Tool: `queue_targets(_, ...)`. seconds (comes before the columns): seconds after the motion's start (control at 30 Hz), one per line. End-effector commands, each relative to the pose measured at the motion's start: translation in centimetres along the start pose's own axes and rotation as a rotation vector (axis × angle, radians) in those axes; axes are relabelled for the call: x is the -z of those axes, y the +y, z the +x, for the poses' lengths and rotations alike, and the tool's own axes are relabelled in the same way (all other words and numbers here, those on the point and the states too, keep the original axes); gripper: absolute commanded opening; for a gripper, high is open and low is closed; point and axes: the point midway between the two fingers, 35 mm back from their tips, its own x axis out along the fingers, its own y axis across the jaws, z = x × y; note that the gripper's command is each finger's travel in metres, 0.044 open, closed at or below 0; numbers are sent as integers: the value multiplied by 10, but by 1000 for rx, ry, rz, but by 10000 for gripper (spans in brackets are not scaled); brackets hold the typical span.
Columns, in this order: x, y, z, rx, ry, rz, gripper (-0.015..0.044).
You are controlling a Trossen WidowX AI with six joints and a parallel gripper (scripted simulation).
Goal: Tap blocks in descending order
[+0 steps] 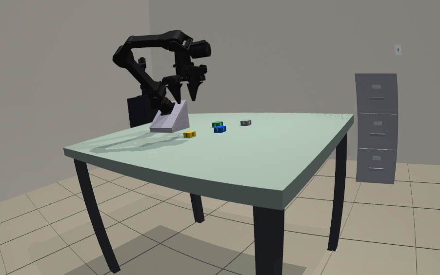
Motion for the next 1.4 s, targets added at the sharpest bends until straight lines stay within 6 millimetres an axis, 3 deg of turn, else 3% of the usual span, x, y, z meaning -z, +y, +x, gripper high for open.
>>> queue_targets(0.0,11,2,1,-20,9,89,400)
queue_targets(0.77,10,5,1,-21,9,89,400)
queue_targets(0.83,2,28,-1,-32,6,87,400)
queue_targets(0.93,-7,82,-4,-45,5,84,400)
queue_targets(1.13,3,174,-4,-31,9,89,400)
queue_targets(1.37,5,180,-3,-28,9,90,400)
